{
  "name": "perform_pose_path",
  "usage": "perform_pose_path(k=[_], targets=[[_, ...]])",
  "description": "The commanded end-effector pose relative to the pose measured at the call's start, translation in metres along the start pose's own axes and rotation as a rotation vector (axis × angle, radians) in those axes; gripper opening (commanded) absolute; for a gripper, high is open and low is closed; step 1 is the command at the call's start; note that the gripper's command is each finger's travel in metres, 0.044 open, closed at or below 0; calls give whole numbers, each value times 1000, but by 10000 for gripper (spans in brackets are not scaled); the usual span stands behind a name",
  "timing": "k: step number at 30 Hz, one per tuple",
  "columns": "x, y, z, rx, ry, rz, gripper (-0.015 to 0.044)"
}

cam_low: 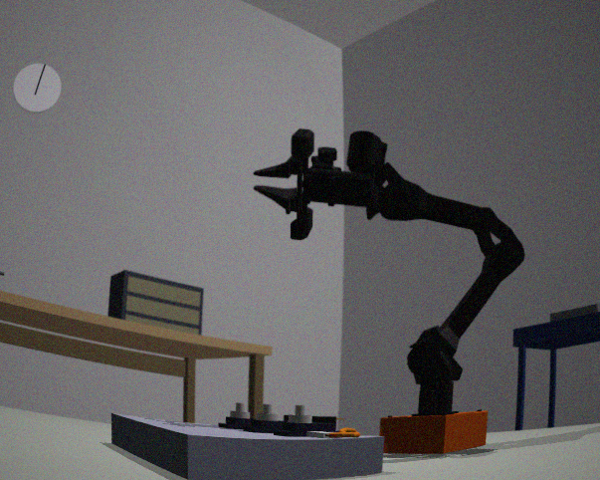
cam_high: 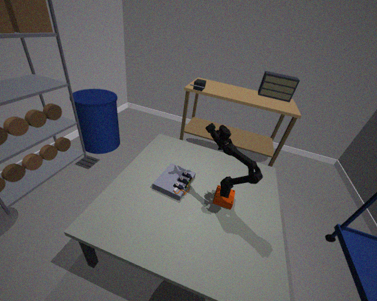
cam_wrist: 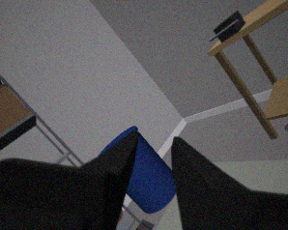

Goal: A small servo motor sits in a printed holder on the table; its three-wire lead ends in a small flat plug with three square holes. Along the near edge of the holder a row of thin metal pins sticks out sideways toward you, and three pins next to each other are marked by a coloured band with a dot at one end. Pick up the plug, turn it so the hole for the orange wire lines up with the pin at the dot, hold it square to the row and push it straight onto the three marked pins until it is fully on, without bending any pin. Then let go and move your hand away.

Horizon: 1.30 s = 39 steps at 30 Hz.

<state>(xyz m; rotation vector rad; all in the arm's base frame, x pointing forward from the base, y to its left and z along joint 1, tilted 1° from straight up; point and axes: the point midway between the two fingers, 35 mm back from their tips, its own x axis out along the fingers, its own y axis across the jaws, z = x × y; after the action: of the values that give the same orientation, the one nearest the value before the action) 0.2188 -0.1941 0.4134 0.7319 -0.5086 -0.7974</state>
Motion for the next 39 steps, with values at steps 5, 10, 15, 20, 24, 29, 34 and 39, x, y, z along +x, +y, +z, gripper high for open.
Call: perform_pose_path(k=[5, 10, 15, 20, 24, 29, 34, 39], targets=[[-6, 16, -38, -133, 122, 113, 115], [-13, 25, -61, -213, 186, 185, 115], [-21, 33, -82, -285, 242, 258, 115], [-31, 42, -103, -363, 295, 342, 115], [-40, 48, -118, -419, 330, 408, 115], [-53, 55, -137, -489, 368, 496, 115], [-67, 61, -155, -556, 400, 588, 115], [-86, 68, -175, -634, 430, 704, 115]])
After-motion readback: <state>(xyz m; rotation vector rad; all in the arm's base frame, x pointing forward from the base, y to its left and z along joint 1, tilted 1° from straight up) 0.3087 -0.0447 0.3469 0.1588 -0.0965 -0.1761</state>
